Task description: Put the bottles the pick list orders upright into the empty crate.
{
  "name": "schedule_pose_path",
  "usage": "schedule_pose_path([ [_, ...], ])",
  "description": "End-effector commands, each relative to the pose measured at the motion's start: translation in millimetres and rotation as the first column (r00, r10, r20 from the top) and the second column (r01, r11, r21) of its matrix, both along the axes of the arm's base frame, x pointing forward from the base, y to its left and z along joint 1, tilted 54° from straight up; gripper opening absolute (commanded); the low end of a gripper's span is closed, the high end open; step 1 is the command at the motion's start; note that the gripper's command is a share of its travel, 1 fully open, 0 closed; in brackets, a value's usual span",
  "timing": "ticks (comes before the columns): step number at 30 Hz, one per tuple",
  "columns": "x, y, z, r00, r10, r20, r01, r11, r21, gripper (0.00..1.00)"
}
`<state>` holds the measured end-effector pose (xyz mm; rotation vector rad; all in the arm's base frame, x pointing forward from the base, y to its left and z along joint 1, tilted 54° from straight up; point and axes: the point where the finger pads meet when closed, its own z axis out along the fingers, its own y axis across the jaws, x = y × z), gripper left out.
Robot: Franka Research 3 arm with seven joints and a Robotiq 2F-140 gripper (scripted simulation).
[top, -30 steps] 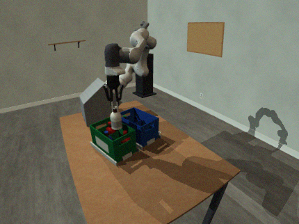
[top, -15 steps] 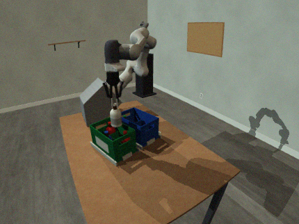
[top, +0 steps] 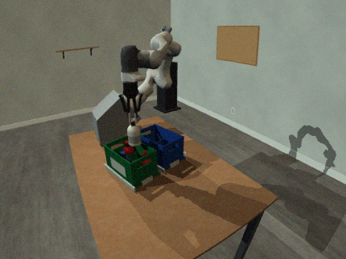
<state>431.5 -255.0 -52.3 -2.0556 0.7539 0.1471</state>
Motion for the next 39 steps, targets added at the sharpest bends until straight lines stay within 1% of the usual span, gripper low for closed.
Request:
schedule_pose_path([
  [1, -0.5, -7.5, 2.4, 1.000, -0.007, -0.001, 0.007, 1.000, -0.010, 0.00],
  [32, -0.5, -7.5, 2.4, 1.000, -0.007, -0.001, 0.007, 1.000, -0.010, 0.00],
  [39, -3.0, 1.0, 13.2, 1.000, -0.007, -0.001, 0.007, 1.000, -0.010, 0.00],
])
